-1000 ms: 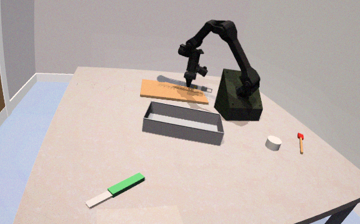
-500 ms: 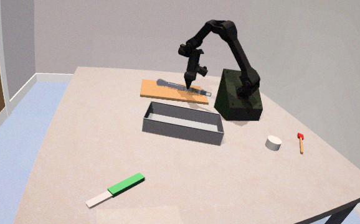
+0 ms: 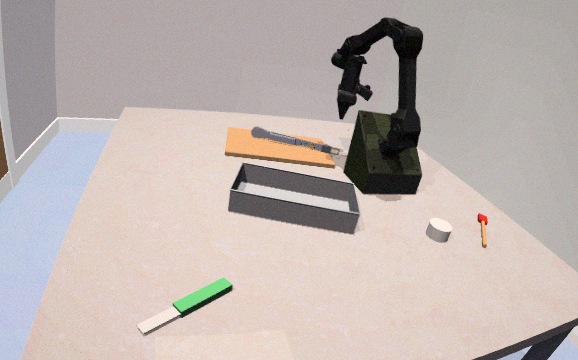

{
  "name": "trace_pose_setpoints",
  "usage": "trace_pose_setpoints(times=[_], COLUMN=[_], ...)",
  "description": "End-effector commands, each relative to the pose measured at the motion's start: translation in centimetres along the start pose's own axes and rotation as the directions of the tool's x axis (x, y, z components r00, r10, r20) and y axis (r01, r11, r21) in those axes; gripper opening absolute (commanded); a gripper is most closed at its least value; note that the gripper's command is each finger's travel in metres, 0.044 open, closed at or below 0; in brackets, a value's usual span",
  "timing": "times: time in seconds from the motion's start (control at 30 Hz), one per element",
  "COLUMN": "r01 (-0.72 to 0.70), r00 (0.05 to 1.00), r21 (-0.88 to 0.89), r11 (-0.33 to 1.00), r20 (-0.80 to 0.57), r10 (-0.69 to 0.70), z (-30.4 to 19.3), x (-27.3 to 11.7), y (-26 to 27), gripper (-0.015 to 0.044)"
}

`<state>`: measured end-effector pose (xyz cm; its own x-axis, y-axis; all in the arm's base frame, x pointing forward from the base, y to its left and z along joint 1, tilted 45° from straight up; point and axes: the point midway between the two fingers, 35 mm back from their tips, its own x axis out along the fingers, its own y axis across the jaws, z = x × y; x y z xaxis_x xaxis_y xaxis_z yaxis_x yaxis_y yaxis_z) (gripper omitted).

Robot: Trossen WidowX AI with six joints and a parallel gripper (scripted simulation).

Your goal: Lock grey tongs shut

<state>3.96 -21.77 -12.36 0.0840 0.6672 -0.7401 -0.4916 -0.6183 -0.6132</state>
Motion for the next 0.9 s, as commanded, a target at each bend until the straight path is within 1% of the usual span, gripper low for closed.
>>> trace_pose_setpoints(times=[0.0,0.17,0.27,0.37,0.4,0.87], r01=[0.013,0.013,0.013,0.012,0.012,0.012], r00=[1.000,1.000,1.000,1.000,1.000,1.000], r21=[-0.008,-0.007,-0.003,0.005,0.005,0.005], r11=[1.000,1.000,1.000,1.000,1.000,1.000], r20=[0.018,0.017,0.013,0.005,0.005,0.005], r10=[-0.013,-0.013,-0.013,-0.012,-0.012,-0.012], z=[3.0,2.9,2.8,2.6,2.6,2.6], x=[-1.2,-1.4,-3.0,-5.8,-6.0,-6.0], y=[-0.1,-0.1,-0.1,-0.2,-0.2,-0.2], gripper=[0.0440,0.0440,0.0440,0.0440,0.0440,0.0440])
